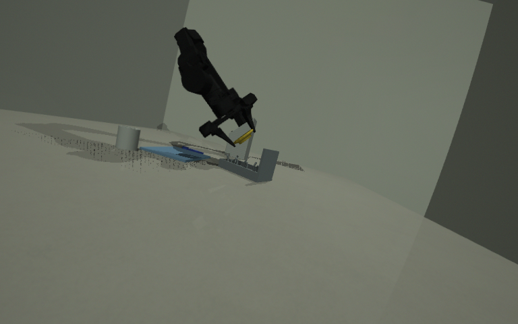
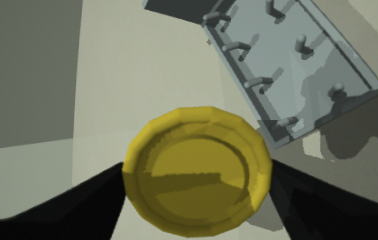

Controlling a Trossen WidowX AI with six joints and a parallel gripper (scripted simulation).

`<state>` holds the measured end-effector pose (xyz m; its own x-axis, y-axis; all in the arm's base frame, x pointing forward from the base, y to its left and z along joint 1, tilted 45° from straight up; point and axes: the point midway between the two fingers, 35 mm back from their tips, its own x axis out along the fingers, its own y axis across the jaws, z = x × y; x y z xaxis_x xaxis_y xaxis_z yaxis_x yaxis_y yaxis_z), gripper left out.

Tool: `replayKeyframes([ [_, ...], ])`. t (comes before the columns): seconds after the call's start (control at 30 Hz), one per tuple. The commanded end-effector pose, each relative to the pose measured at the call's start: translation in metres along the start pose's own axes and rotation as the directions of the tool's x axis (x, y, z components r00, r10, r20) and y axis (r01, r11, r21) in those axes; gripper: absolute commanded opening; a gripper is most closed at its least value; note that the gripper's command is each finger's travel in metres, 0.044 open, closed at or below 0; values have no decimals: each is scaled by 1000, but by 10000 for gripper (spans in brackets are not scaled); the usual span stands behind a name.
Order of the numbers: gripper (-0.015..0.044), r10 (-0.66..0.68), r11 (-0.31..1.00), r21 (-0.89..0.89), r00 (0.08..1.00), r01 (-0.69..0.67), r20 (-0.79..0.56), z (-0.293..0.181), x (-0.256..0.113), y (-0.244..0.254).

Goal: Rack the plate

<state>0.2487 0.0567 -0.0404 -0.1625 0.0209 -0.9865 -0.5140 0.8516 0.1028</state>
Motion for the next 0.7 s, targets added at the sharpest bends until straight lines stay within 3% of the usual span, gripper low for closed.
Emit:
replayKeyframes([
  [0.0, 0, 52, 996, -76, 998, -48, 47, 0, 3, -2],
  [0.33, 0, 154, 954, -281, 972, -99, 179, 1, 8, -11],
  [0.67, 0, 227, 879, -474, 919, -51, 323, 2, 9, -21],
])
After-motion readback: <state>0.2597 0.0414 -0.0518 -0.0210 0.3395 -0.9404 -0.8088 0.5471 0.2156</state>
